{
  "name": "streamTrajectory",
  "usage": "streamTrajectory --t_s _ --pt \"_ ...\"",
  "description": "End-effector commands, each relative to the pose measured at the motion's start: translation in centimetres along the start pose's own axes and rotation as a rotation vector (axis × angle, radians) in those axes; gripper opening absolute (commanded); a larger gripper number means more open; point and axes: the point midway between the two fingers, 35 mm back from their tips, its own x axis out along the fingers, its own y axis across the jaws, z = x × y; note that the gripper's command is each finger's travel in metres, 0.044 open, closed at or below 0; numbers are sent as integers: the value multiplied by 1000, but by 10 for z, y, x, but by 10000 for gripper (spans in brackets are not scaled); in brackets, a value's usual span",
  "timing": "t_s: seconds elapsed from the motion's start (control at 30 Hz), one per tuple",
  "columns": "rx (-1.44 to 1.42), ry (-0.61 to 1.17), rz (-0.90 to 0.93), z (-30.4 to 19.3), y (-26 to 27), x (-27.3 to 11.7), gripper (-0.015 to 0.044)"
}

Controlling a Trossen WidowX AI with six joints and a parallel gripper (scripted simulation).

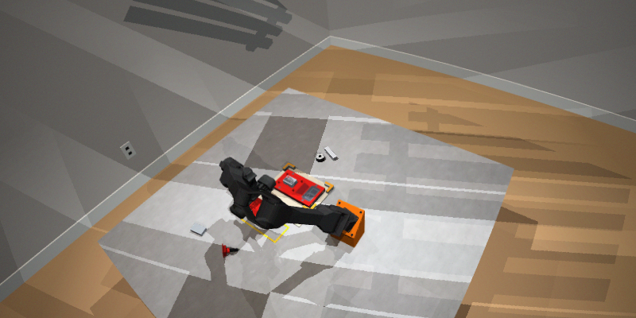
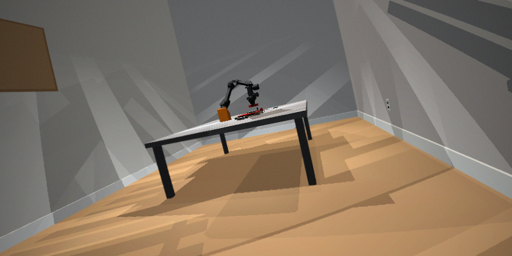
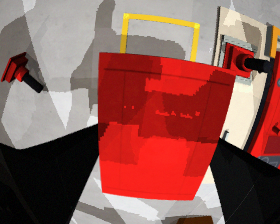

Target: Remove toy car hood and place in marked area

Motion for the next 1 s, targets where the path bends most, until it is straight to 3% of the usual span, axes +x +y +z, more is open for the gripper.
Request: streamTrajectory --t_s 0.0,0.97 --pt "8 -1 5 0 0 4 0" --pt "8 -1 6 1 1 29 0"
